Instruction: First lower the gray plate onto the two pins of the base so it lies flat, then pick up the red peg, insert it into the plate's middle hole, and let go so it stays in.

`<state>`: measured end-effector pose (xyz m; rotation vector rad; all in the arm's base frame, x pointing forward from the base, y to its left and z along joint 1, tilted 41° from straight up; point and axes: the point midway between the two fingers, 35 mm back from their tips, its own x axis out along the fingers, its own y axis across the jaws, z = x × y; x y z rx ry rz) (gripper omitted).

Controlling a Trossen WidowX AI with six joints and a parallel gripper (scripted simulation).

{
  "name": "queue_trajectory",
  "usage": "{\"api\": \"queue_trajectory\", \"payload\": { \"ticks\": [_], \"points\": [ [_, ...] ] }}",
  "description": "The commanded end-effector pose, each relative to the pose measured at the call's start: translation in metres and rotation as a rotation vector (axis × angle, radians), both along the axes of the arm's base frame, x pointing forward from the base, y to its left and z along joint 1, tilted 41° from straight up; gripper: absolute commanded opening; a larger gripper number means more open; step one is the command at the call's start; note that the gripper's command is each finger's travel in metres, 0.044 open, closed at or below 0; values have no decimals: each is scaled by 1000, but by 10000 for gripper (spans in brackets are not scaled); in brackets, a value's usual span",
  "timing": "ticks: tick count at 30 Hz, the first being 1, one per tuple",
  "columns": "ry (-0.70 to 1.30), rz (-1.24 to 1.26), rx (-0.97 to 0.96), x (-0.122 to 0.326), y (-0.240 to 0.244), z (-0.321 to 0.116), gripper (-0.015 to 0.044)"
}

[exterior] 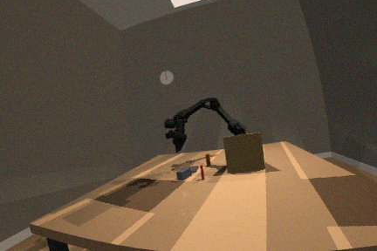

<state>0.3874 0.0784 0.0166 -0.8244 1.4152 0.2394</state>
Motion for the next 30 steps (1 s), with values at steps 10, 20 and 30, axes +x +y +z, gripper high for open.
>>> {"api": "queue_trajectory", "payload": {
  "ticks": [10, 20, 30],
  "points": [
    [389, 583, -470, -53, 58, -50, 440],
    [389, 583, -472, -44, 16, -99, 440],
    [389, 582, -473, -39, 5, -114, 440]
  ]
}}
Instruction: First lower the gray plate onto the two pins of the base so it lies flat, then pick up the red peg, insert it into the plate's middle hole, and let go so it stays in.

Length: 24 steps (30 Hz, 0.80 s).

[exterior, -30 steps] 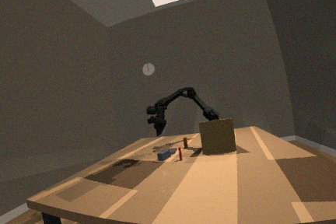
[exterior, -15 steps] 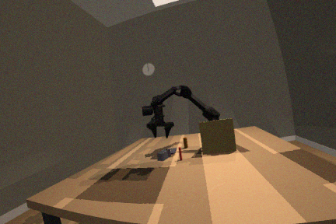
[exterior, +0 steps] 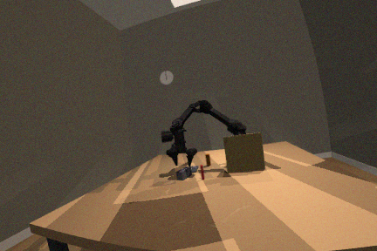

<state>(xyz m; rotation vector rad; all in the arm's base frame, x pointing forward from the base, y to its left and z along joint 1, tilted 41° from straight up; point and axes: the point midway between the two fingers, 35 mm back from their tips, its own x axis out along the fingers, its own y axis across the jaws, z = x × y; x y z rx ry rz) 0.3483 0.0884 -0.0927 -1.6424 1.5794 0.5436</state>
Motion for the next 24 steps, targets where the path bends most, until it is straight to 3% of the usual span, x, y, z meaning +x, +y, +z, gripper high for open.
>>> {"api": "queue_trajectory", "payload": {
  "ticks": [1, 24],
  "points": [
    [6, 2, -9, 0, -6, -6, 440],
    [6, 2, -10, 6, -30, -35, 440]
  ]
}}
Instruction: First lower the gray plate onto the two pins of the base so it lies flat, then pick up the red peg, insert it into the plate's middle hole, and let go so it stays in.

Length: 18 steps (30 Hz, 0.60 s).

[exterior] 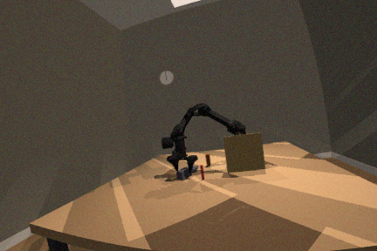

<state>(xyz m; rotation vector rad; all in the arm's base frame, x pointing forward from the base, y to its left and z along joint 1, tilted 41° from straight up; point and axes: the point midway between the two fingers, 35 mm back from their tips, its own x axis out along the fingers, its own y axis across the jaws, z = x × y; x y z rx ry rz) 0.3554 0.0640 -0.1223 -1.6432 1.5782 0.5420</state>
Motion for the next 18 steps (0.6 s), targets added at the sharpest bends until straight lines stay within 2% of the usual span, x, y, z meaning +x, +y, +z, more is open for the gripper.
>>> {"api": "queue_trajectory", "payload": {
  "ticks": [1, 12, 18],
  "points": [
    [7, 1, -10, -1, -6, -6, 440],
    [7, 1, -11, 0, -17, -17, 440],
    [7, 1, -11, 0, -17, -17, 282]
  ]
}}
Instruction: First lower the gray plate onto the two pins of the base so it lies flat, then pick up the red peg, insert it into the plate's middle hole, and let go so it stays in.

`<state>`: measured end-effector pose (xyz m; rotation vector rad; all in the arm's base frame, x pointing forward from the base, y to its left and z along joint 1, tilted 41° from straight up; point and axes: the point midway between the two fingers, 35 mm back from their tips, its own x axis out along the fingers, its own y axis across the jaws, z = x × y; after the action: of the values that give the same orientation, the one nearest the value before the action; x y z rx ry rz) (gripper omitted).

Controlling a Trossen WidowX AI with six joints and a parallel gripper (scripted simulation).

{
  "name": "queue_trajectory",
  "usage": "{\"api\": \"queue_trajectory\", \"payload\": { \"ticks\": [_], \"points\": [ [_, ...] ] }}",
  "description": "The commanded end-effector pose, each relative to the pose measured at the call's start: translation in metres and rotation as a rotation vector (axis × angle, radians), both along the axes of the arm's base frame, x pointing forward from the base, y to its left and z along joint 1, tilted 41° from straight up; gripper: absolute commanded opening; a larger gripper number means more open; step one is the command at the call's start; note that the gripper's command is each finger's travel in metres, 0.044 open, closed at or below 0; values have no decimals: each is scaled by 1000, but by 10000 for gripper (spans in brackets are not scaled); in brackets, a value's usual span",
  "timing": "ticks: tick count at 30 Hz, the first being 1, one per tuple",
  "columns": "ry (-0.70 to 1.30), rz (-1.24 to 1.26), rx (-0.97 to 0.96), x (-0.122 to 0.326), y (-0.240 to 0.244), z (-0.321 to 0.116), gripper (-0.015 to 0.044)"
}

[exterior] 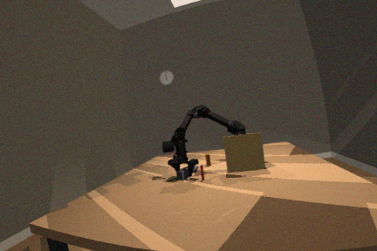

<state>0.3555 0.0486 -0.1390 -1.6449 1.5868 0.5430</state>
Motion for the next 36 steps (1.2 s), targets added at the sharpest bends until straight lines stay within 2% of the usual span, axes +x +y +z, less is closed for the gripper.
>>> {"api": "queue_trajectory", "payload": {
  "ticks": [1, 5, 14, 18, 36],
  "points": [
    [1, 3, -6, 0, -1, -1, 256],
    [1, 3, -6, 0, -1, -1, 151],
    [1, 3, -6, 0, -1, -1, 91],
    [0, 2, -4, 0, 1, 1, 0],
    [-1, 0, 5, 1, 37, 31, 0]
  ]
}}
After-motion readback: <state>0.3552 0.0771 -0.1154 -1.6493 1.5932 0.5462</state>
